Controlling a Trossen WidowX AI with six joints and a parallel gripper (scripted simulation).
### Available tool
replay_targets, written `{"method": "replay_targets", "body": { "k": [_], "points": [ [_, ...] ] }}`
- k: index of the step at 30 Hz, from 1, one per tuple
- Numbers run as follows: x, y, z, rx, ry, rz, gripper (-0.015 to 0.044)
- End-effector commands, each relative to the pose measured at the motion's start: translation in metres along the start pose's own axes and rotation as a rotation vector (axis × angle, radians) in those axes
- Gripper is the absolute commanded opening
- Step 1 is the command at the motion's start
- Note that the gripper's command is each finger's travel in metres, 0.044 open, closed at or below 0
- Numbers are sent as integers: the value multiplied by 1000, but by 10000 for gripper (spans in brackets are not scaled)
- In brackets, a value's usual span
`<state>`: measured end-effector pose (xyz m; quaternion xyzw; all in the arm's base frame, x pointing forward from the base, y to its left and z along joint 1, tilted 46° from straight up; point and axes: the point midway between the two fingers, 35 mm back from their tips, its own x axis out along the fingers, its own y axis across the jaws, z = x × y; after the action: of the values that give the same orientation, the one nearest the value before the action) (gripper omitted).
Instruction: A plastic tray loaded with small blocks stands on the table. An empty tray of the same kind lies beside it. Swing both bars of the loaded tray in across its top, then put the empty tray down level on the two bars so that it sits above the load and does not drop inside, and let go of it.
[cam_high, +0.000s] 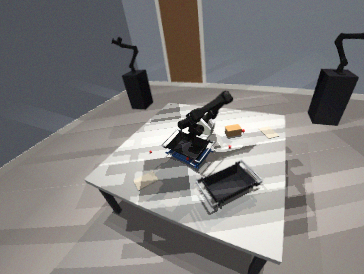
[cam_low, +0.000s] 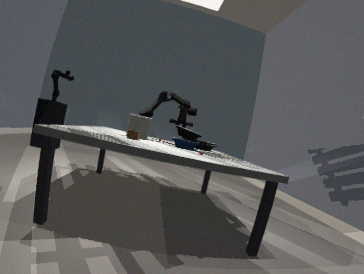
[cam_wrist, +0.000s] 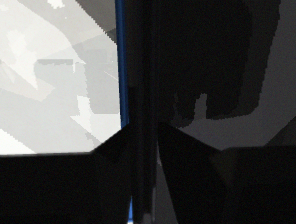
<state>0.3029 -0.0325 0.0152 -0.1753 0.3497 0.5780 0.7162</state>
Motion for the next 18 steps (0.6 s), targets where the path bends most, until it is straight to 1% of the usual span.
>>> {"method": "replay_targets", "body": {
  "k": [1, 13, 14, 18],
  "points": [
    [6, 4, 2, 5, 1, 21, 0],
    [6, 4, 2, 5, 1, 21, 0],
    [0, 0, 0, 0, 0, 1, 0],
    [6, 2, 1, 2, 0, 8, 0]
  ]
}}
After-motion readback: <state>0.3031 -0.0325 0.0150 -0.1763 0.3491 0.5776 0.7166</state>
